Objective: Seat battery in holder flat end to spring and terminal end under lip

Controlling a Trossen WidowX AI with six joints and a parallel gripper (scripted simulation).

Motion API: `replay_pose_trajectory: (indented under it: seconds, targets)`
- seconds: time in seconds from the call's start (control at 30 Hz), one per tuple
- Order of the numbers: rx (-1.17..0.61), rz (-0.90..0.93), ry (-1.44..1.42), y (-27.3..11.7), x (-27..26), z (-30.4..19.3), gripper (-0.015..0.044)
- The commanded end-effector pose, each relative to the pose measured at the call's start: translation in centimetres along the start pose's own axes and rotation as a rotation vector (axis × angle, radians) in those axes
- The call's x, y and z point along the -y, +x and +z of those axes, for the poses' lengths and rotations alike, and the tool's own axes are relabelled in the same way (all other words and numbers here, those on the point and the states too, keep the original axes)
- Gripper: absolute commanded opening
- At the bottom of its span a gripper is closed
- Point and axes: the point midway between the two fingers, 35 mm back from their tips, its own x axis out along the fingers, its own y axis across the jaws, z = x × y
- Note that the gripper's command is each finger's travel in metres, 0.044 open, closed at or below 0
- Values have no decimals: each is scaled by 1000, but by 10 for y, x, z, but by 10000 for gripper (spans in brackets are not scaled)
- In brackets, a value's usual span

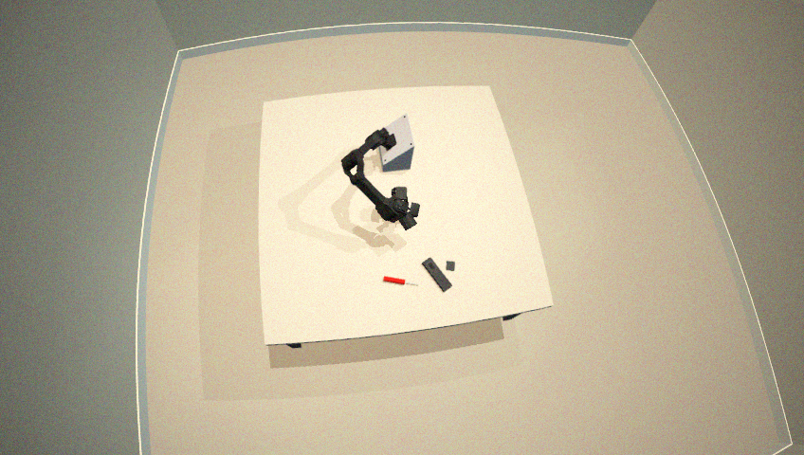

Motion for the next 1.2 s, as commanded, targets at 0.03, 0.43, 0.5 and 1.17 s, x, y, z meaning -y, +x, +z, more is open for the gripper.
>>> replay_pose_trajectory:
  seconds: [0.03, 0.43, 0.5, 1.17]
  targets:
    - [-50, -8, 5, 0, 2, -5, 72]
    - [-114, -9, 5, 2, 3, -4, 72]
    - [-124, -9, 5, 2, 3, -4, 72]
    - [-229, -11, 9, 4, 2, -2, 72]
